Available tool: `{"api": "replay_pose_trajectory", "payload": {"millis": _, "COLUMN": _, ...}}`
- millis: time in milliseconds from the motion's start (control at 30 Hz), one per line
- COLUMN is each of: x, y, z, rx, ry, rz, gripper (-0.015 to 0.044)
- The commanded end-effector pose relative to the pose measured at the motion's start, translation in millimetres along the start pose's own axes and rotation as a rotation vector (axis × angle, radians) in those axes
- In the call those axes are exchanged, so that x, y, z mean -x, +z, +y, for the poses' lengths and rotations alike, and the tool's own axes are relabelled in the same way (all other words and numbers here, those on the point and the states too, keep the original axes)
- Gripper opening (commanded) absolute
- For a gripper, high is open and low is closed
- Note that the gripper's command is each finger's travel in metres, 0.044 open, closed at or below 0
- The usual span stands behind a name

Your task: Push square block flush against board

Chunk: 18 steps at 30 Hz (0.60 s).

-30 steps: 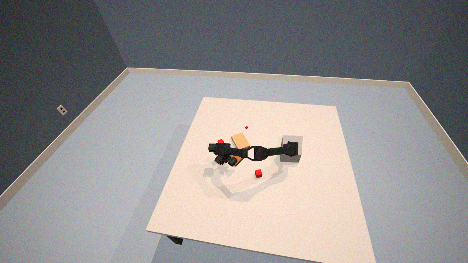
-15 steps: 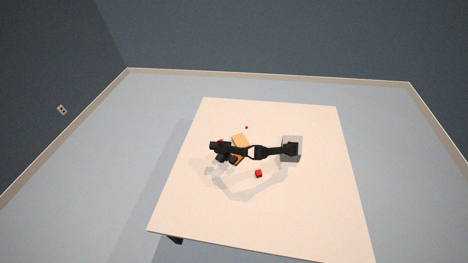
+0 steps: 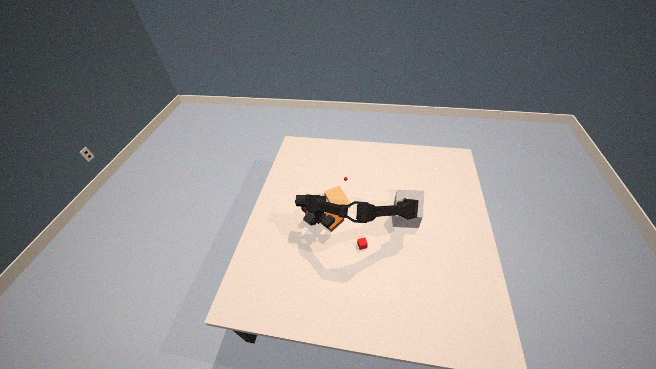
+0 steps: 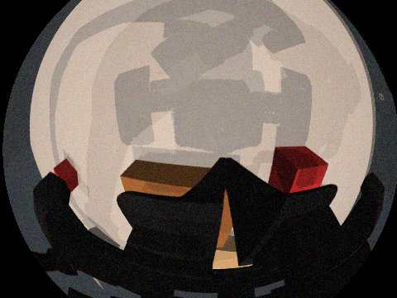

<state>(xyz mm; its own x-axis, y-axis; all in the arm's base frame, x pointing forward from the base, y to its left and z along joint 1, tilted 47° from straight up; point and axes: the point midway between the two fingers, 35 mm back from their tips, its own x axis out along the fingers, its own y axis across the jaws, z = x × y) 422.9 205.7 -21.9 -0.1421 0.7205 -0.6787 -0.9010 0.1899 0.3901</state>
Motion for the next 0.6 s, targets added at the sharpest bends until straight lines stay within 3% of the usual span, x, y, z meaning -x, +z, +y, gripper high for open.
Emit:
{"api": "replay_pose_trajectory", "payload": {"millis": 0, "x": -6.2, "y": -13.4, "z": 2.7, "rx": -0.012, "ry": 0.013, "rz": 0.019, "gripper": 0.0000}}
{"api": "replay_pose_trajectory", "payload": {"millis": 567, "x": -5.9, "y": -36.3, "z": 1.2, "rx": -0.013, "ry": 0.012, "rz": 0.020, "gripper": 0.0000}}
